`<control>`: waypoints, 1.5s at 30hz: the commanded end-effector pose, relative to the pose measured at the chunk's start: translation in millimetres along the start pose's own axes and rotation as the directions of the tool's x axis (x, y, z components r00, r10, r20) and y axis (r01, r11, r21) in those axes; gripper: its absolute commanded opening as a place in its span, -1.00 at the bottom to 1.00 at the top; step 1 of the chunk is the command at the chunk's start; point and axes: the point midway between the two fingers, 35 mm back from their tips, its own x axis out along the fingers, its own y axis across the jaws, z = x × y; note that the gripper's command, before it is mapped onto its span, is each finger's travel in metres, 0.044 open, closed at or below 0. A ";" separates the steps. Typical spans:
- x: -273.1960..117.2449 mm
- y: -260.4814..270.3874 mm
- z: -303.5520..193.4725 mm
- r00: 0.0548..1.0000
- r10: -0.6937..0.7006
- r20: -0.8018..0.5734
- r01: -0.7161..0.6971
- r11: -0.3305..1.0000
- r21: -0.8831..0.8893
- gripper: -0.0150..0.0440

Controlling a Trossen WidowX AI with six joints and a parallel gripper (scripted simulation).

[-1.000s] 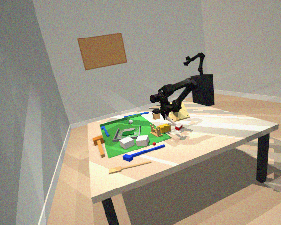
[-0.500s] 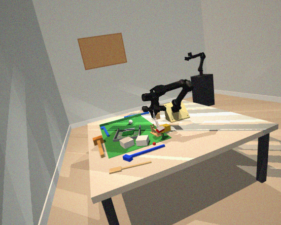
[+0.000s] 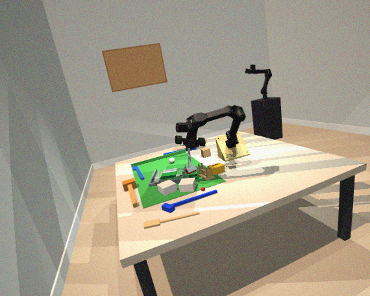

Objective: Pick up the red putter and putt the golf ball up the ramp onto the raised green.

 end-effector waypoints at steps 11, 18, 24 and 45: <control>33.1 -41.9 -95.7 0.964 0.016 -0.266 0.022 0.990 0.140 -0.49; 49.9 -57.5 -141.3 0.917 0.042 -0.396 0.037 0.981 0.189 -0.49; 63.6 -66.5 -181.4 0.863 0.073 -0.499 0.050 0.972 0.228 -0.49; 105.0 -66.6 -315.8 0.599 0.215 -0.771 0.093 0.938 0.334 -0.49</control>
